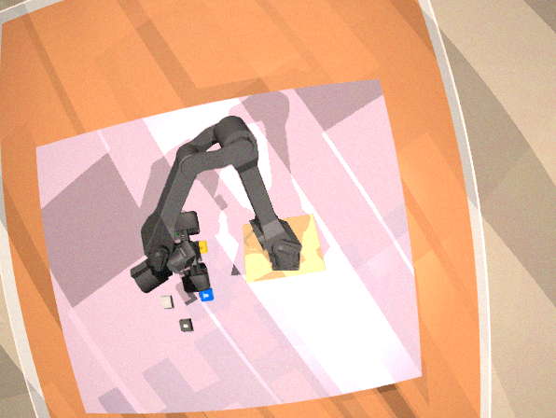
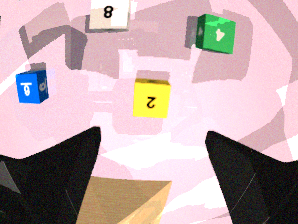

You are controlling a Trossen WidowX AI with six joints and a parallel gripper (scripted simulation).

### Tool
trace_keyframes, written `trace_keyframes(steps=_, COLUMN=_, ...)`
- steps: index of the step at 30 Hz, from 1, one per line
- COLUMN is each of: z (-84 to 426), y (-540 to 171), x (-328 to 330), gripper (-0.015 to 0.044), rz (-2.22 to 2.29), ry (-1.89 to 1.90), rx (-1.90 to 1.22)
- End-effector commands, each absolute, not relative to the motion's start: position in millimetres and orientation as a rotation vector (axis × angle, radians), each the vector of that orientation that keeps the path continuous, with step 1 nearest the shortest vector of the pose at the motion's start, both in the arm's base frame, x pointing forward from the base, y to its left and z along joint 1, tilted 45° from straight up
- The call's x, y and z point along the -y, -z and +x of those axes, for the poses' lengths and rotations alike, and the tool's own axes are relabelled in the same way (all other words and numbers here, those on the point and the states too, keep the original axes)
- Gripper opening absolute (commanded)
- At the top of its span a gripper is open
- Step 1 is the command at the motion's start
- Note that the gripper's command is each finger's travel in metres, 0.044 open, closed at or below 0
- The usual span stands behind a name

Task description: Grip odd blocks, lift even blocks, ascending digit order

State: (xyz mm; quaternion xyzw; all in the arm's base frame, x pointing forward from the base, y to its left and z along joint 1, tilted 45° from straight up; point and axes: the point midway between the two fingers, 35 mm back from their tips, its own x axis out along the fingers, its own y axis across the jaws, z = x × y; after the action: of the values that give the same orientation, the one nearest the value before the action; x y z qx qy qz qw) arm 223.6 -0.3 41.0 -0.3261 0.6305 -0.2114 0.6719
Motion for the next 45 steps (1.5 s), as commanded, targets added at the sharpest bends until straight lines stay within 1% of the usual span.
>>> trace_keyframes(steps=1, z=220, y=-76, x=-36, gripper=0.0242, rz=-0.722, ry=0.467, rx=-1.403)
trace_keyframes(steps=5, z=217, y=-85, x=-43, gripper=0.0138, rz=-0.723, ry=0.470, rx=-1.403)
trace_keyframes(steps=6, z=217, y=-85, x=-43, gripper=0.0120, rz=-0.723, ry=0.470, rx=-1.403)
trace_keyframes(steps=15, z=221, y=-82, x=-49, gripper=0.0120, rz=-0.722, ry=0.469, rx=-1.403)
trace_keyframes(steps=23, z=261, y=-36, x=-124, gripper=0.0120, rz=-0.714, ry=0.460, rx=-1.402)
trace_keyframes(steps=31, z=276, y=41, x=-196, gripper=0.0120, rz=-0.709, ry=0.460, rx=-1.399)
trace_keyframes(steps=34, z=275, y=57, x=-207, gripper=0.0120, rz=-0.709, ry=0.461, rx=-1.399)
trace_keyframes(steps=40, z=275, y=57, x=-207, gripper=0.0120, rz=-0.709, ry=0.461, rx=-1.399)
trace_keyframes(steps=42, z=278, y=65, x=-200, gripper=0.0172, rz=-0.709, ry=0.461, rx=-1.398)
trace_keyframes(steps=45, z=285, y=100, x=-168, gripper=0.0251, rz=-0.709, ry=0.462, rx=-1.397)
